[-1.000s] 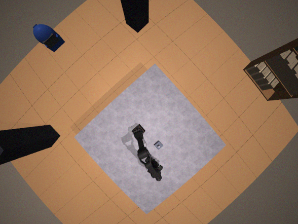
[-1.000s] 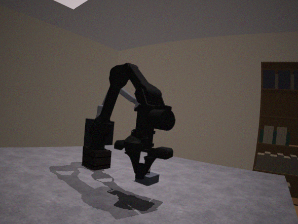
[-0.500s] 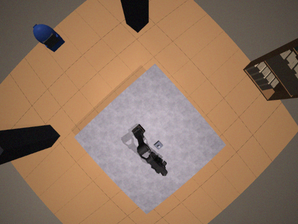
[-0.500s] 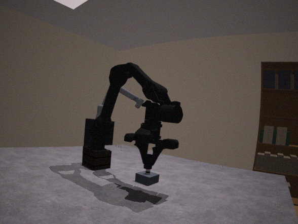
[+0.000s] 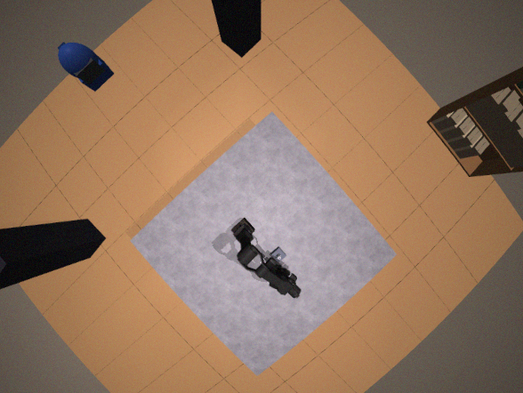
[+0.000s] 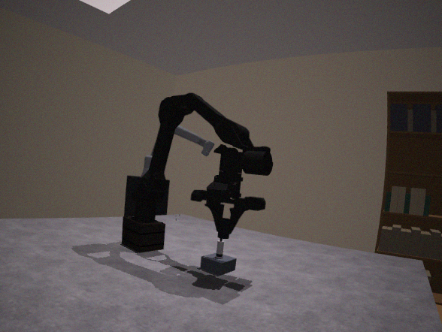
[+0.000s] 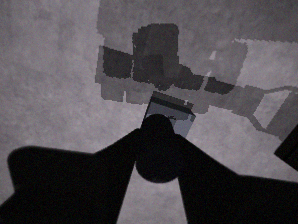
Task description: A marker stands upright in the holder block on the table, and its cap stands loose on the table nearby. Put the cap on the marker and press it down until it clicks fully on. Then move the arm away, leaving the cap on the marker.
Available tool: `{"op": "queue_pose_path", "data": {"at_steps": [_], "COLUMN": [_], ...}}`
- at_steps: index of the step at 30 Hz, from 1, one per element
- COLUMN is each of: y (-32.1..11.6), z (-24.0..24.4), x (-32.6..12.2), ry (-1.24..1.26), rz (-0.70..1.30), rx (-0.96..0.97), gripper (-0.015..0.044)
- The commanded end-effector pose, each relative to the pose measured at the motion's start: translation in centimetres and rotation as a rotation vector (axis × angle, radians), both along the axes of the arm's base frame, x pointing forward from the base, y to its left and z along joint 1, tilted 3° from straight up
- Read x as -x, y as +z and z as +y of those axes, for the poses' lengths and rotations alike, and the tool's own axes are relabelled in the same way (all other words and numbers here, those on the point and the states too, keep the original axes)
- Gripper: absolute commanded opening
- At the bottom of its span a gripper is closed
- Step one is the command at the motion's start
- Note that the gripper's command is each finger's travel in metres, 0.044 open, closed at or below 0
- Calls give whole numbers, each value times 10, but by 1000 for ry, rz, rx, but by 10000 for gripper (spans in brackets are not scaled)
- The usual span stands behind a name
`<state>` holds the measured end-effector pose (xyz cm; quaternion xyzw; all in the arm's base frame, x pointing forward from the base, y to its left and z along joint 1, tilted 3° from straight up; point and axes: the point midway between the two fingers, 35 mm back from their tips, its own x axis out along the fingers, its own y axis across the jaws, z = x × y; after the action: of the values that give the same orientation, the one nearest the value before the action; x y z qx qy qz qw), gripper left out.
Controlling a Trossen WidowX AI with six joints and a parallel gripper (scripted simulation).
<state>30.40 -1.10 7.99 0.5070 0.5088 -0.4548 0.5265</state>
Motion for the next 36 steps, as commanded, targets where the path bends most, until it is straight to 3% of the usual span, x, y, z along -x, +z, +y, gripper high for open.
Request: {"op": "queue_pose_path", "data": {"at_steps": [1, 9, 36], "y": [3, 8, -26], "z": [10, 32, 34], "x": [8, 24, 21], "ry": [-4, -4, -4], "rz": [3, 4, 5], "rx": [1, -2, -2], "gripper": [0, 0, 0]}}
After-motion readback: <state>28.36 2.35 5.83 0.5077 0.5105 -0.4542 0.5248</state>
